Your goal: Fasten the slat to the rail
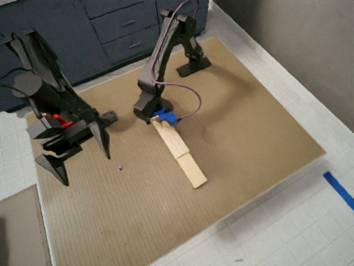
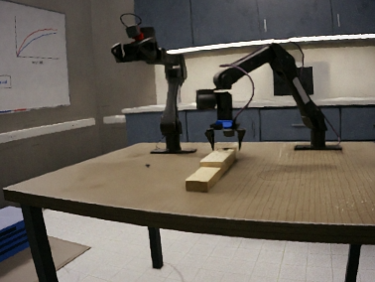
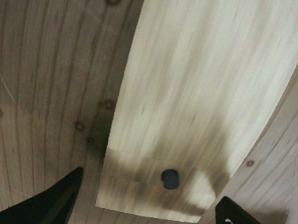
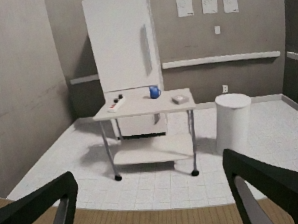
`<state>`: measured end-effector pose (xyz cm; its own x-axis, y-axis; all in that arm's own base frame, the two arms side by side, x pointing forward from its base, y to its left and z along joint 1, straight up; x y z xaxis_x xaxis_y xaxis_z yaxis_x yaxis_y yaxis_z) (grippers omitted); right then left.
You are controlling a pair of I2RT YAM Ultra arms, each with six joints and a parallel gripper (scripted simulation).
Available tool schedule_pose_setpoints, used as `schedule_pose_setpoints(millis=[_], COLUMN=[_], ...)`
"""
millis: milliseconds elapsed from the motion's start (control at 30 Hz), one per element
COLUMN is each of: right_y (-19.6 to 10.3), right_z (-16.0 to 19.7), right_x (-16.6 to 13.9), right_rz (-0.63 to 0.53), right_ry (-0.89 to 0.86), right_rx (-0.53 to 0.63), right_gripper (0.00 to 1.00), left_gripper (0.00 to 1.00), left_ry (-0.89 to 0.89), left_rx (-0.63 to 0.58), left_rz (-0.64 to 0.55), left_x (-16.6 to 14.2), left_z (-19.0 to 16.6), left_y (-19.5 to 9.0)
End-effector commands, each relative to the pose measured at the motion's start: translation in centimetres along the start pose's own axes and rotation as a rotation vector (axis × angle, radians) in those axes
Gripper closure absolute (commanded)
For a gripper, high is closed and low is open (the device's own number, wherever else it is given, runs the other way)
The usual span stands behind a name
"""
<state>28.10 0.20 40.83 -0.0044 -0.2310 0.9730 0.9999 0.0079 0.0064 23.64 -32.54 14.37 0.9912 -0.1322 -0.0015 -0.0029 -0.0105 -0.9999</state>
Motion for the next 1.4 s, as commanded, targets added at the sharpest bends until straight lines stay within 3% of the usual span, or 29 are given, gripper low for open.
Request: schedule_pose_setpoints(millis=[0, 200, 1267, 1367], right_y=[0.0, 0.0, 0.0, 0.0], right_z=[0.0, 0.0, 0.0, 0.0], right_x=[0.2, 0.2, 0.2, 0.2], right_rz=[-0.007, -0.007, -0.007, -0.007], right_ry=[-0.006, -0.006, -0.006, -0.006], right_rx=[-0.006, -0.006, -0.006, -0.006], right_gripper=[0.0, 0.0, 0.0, 0.0], left_gripper=[0.0, 0.0, 0.0, 0.0], left_ry=[0.0, 0.001, 0.0, 0.003], left_rx=[-0.006, 0.002, 0.002, -0.028], left_rz=[-0.018, -0.022, -0.01, -0.052], left_x=[0.1, -0.1, 0.0, 0.9], left_z=[-0.2, -0.3, -0.2, 0.5], left_y=[-2.5, -4.7, -4.0, -4.8])
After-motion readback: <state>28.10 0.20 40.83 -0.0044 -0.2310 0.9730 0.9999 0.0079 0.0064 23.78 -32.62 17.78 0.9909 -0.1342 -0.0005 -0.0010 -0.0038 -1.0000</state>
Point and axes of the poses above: on each arm, the point where the finger pads meet when closed, its own y axis out along the fingers, its own z axis across the jaws, x = y × z, the point moved 10 cm from there along -y, back along the fingers, and after that the axes turned 13 degrees about y, right-handed, at the moved point
